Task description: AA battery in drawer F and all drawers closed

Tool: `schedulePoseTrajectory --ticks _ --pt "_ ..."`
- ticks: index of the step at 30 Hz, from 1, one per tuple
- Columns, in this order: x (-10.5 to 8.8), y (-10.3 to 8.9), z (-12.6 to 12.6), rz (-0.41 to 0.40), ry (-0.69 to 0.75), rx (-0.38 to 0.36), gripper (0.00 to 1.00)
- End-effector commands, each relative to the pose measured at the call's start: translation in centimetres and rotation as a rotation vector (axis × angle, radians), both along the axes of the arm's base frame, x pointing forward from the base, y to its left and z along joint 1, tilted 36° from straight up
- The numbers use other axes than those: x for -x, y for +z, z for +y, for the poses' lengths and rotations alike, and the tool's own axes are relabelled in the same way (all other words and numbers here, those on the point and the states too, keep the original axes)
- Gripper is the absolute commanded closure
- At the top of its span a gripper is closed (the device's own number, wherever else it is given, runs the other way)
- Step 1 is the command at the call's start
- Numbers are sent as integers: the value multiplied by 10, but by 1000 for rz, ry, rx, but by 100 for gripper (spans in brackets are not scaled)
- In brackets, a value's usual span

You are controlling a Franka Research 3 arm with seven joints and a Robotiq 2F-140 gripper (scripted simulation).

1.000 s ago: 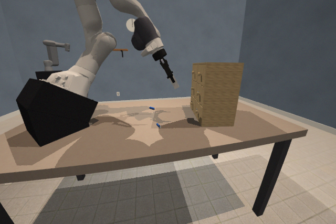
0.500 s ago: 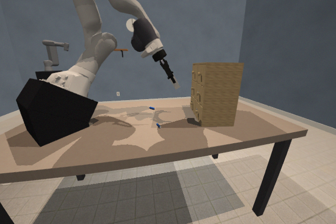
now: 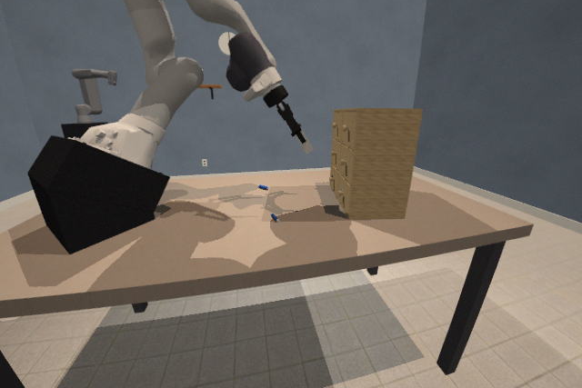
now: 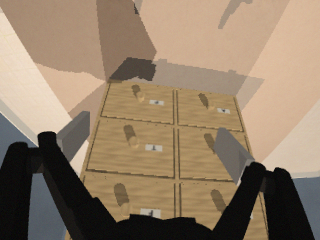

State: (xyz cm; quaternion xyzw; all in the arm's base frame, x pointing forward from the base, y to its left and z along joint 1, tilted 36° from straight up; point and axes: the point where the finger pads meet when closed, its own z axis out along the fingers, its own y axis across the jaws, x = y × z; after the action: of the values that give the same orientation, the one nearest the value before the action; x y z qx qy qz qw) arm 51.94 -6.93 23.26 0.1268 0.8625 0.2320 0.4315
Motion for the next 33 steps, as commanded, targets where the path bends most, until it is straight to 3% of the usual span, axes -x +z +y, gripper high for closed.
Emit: schedulePoseTrajectory --ticks 1,5,6,33 --pt "0 0 -1 -5 1 10 0" --pt "0 0 -1 -5 1 10 0" --pt "-5 -1 0 -43 -20 11 0" --pt "-8 -5 2 -72 -41 9 0"
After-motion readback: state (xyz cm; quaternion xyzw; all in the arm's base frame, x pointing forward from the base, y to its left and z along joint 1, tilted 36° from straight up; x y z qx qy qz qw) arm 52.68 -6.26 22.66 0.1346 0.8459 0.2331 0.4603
